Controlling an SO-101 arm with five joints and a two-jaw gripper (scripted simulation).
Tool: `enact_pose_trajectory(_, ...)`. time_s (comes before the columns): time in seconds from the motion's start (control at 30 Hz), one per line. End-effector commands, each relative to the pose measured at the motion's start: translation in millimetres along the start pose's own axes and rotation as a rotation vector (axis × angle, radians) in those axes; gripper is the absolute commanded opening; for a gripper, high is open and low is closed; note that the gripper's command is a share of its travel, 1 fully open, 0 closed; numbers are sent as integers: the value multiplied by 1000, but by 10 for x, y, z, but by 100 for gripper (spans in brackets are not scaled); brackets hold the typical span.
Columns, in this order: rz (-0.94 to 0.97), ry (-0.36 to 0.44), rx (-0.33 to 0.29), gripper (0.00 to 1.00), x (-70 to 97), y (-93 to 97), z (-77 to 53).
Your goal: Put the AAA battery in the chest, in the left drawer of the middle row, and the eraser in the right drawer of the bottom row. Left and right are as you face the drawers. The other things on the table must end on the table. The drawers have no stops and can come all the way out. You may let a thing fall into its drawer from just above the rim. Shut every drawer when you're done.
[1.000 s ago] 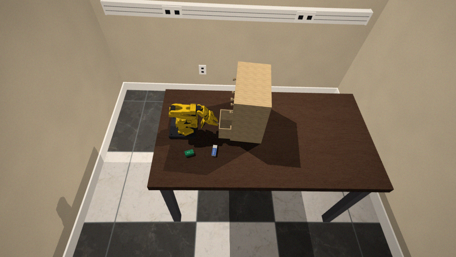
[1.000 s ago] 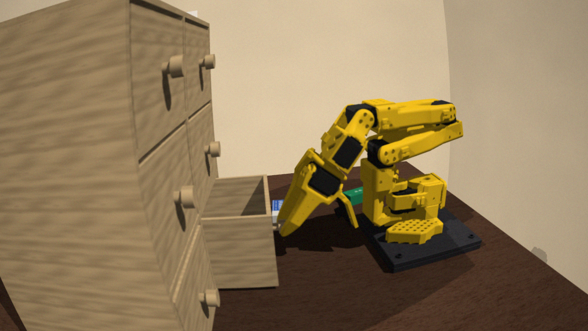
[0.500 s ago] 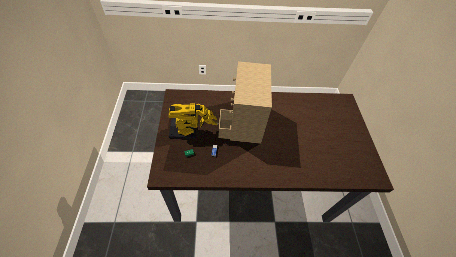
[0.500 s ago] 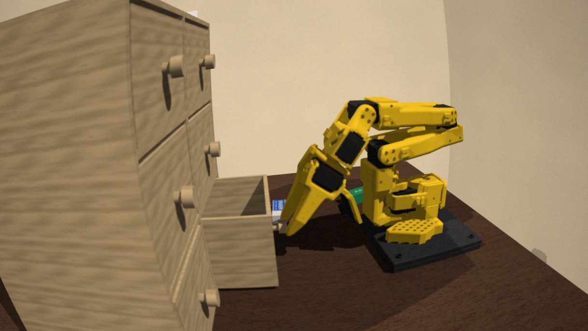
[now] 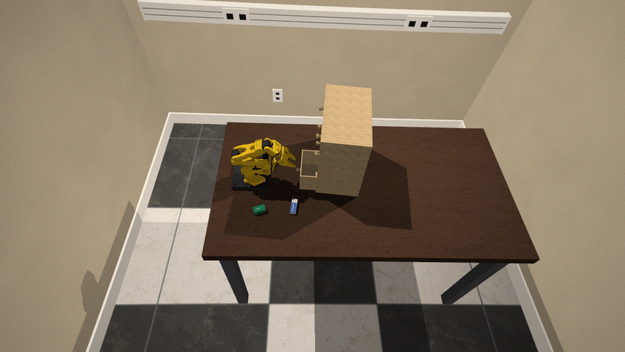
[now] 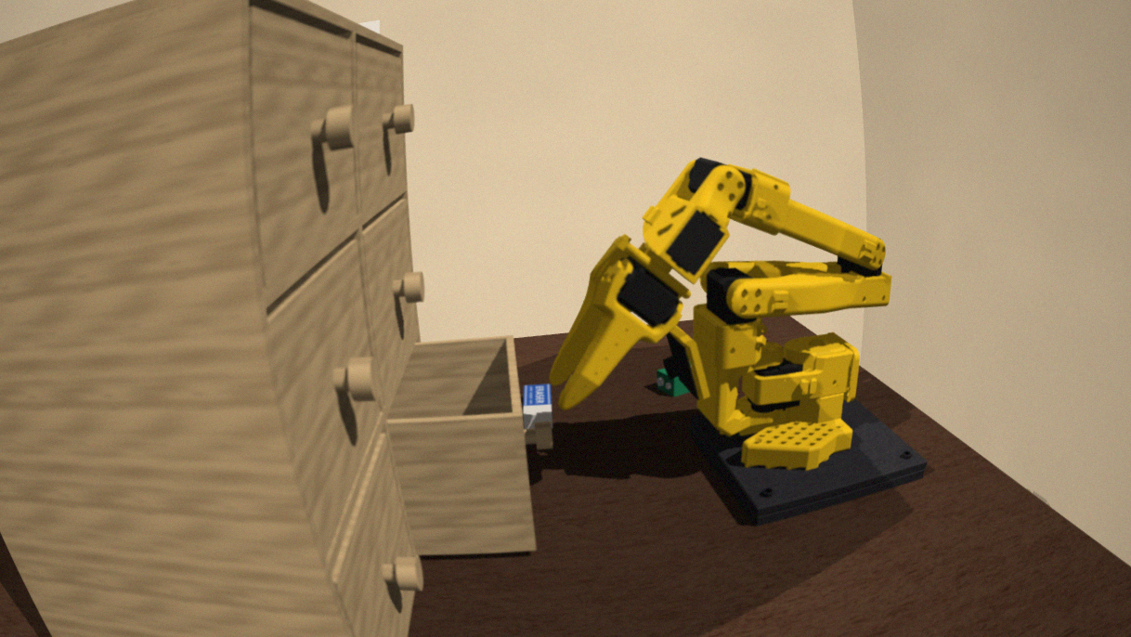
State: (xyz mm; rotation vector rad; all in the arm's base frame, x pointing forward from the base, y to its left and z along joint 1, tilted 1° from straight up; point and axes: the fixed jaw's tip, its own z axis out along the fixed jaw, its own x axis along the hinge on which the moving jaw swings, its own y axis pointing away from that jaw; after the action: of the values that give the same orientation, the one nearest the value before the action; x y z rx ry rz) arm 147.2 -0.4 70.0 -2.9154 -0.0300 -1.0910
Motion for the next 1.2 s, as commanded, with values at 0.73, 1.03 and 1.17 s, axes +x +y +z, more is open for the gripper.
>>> enact_pose_trajectory(0.73, 5, 133, 6, 21, 599, -20, -369)
enact_pose_trajectory(1.03, 3, 157, 3, 21, 797, -19, -417)
enact_pose_trajectory(1.17, 3, 157, 3, 21, 797, -19, -417)
